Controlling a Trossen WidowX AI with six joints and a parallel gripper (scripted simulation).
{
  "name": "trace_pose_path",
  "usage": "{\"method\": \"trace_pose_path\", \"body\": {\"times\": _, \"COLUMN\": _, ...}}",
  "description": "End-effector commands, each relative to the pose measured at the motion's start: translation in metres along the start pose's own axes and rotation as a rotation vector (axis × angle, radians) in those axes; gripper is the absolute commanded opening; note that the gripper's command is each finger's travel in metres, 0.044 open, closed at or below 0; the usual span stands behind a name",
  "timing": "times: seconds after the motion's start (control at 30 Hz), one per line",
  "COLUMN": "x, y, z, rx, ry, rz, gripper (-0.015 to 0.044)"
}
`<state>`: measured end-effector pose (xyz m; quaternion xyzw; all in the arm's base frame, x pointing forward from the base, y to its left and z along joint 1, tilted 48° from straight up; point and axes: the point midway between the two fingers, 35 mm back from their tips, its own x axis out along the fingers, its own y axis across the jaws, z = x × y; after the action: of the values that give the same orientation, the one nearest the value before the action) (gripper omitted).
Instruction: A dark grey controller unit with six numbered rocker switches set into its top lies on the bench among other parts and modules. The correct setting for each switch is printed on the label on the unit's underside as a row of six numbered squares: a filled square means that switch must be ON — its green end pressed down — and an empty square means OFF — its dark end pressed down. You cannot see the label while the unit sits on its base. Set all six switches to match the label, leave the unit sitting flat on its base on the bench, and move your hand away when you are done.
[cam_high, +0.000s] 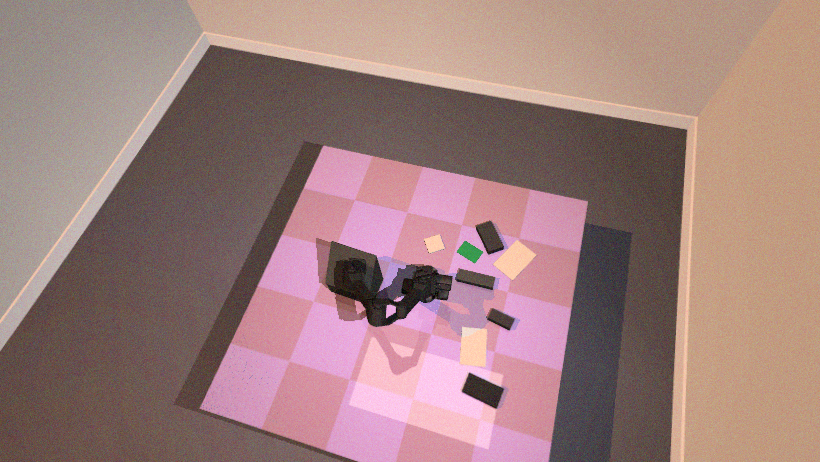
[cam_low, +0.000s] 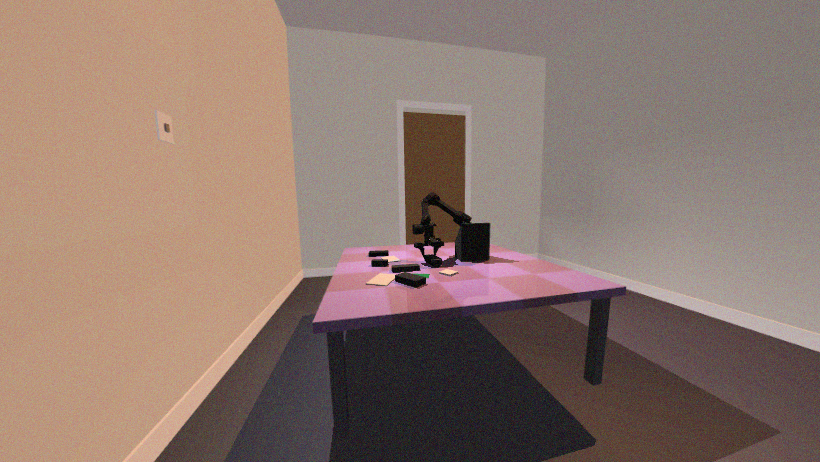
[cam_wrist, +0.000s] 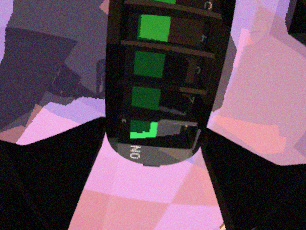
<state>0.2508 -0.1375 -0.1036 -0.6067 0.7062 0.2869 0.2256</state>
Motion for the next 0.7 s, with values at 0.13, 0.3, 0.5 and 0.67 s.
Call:
{"method": "trace_pose_path", "body": {"times": 0.13, "x": -0.001, "y": -0.013, "z": 0.000, "rx": 0.017, "ry": -0.003, "rz": -0.011, "gripper": 0.0000}}
{"method": "trace_pose_path", "body": {"times": 0.3, "x": -0.002, "y": -0.018, "z": 0.000, "rx": 0.018, "ry": -0.003, "rz": -0.011, "gripper": 0.0000}}
{"method": "trace_pose_path", "body": {"times": 0.5, "x": -0.002, "y": -0.022, "z": 0.000, "rx": 0.018, "ry": -0.003, "rz": -0.011, "gripper": 0.0000}}
{"method": "trace_pose_path", "body": {"times": 0.67, "x": 0.000, "y": -0.016, "z": 0.001, "rx": 0.002, "ry": 0.000, "rz": -0.002, "gripper": 0.0131}}
